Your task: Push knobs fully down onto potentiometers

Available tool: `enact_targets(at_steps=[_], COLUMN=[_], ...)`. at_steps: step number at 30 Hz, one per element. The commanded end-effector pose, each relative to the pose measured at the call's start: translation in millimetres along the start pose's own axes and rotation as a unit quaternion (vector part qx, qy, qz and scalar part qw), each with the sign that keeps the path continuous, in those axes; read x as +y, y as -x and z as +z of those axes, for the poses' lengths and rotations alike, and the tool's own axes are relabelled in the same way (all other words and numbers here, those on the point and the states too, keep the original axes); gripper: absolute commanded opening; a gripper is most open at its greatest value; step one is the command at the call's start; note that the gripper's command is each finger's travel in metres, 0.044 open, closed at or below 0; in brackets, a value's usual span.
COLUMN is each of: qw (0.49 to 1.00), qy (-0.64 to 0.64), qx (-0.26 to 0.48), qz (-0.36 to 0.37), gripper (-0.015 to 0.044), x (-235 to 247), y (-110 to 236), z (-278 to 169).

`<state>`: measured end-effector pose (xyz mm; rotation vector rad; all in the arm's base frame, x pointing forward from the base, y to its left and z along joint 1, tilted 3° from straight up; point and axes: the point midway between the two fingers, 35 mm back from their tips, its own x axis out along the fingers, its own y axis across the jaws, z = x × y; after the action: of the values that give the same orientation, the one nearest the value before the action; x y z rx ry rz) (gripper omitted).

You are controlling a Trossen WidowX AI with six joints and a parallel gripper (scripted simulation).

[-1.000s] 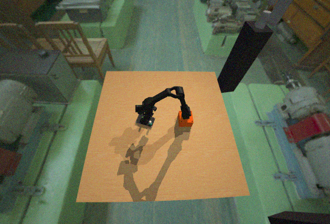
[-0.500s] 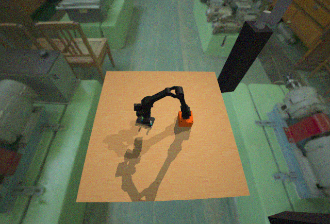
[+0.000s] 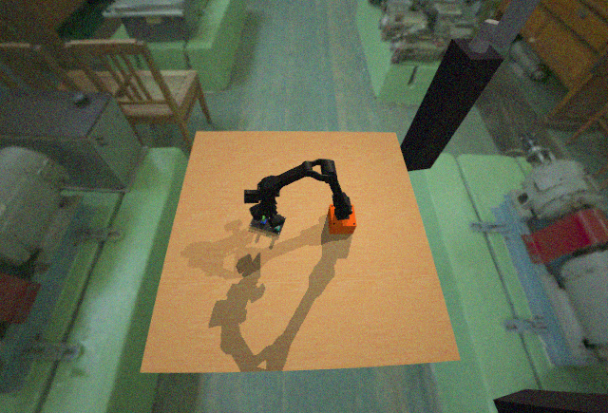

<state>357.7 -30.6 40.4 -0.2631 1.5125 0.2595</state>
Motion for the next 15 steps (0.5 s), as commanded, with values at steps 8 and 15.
enact_targets(at_steps=[8,15], qw=[0.980,0.949], qy=[0.199,0.315], qx=[0.009,0.011], qz=[0.000,0.001], gripper=[0.0000,0.0000], x=[-6.2,-9.8], y=[0.3,2.4], z=[4.8,7.7])
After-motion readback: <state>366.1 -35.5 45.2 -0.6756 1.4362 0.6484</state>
